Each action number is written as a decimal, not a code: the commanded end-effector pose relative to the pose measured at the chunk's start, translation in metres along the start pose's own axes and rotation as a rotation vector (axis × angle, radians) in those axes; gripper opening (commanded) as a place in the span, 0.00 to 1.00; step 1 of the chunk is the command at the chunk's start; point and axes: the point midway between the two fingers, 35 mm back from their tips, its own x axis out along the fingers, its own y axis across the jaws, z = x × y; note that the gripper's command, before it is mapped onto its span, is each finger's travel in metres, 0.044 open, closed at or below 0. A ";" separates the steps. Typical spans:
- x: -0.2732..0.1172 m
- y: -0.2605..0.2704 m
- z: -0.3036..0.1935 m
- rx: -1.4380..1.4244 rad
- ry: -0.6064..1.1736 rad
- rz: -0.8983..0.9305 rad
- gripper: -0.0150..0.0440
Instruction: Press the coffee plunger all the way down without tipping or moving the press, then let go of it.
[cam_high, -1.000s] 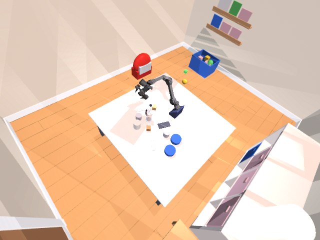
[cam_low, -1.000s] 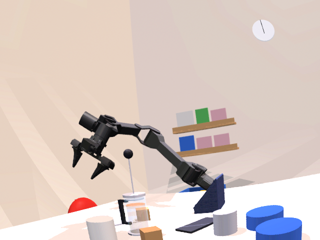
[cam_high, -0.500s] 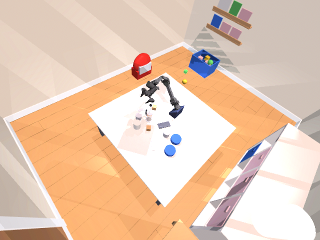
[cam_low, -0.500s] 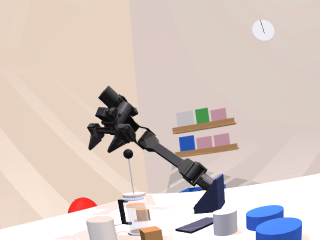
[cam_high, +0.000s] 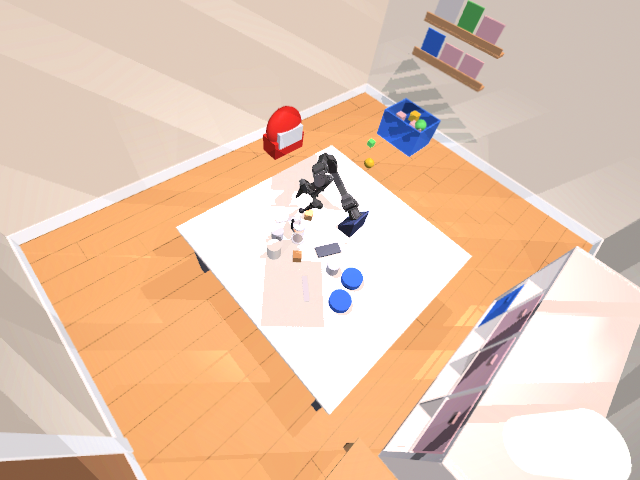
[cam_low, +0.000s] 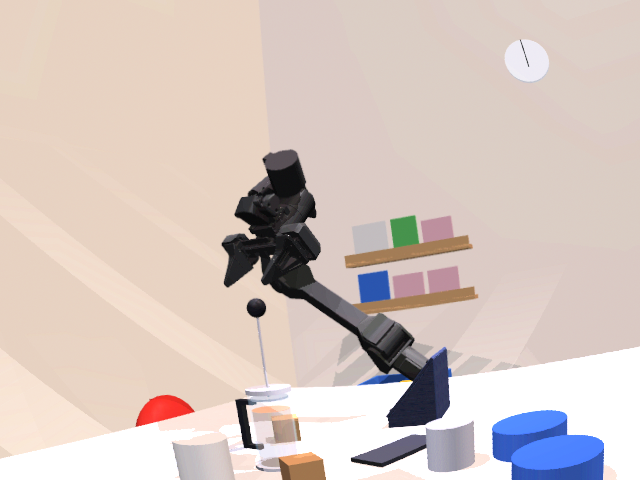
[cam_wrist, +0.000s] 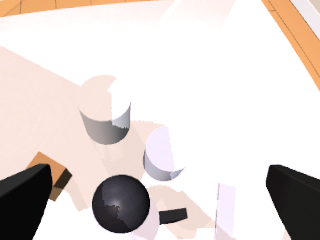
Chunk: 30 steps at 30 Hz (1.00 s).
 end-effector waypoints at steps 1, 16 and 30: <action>-0.049 0.021 -0.003 0.128 -0.233 -0.079 1.00; -0.026 0.043 -0.027 0.143 -0.228 -0.065 1.00; -0.010 0.027 -0.046 0.101 -0.253 -0.086 1.00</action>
